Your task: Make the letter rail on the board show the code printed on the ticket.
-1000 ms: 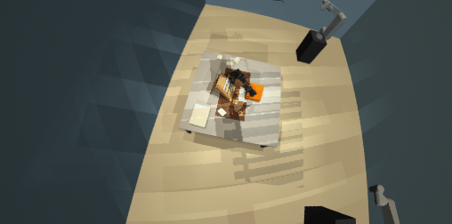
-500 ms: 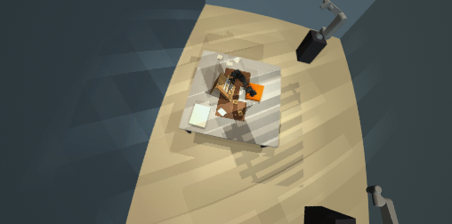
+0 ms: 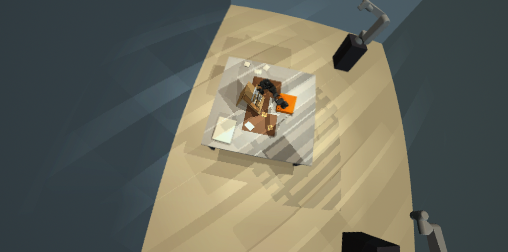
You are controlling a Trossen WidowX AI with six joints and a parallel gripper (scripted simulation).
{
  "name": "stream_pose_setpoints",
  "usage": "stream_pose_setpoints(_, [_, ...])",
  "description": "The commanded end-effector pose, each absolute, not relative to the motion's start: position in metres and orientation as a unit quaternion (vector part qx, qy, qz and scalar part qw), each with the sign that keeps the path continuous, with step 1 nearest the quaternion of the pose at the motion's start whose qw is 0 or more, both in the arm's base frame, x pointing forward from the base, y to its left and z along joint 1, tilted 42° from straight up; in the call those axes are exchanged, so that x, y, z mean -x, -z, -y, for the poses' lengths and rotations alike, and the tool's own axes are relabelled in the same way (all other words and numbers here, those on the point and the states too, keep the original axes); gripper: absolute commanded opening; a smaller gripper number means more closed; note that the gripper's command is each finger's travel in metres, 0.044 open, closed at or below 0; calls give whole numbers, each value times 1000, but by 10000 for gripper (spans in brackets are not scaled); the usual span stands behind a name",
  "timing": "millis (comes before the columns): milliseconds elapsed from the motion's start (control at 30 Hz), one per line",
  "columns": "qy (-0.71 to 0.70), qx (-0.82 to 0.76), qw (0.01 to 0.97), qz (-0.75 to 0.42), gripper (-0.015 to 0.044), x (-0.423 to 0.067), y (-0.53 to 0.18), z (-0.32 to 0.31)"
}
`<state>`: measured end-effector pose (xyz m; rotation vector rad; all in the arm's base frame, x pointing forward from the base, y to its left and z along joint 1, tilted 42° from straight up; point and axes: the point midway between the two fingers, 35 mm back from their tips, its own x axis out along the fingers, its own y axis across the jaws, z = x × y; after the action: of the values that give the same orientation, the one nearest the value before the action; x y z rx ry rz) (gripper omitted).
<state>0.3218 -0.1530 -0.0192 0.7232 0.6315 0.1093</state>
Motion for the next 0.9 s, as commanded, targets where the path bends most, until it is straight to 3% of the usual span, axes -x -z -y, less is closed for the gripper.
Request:
stream_pose_setpoints(0, [-50, -350, 884, -305, 0, -321, 18, 150])
stream_pose_setpoints(867, [-50, -351, 884, -305, 0, -323, 10, 140])
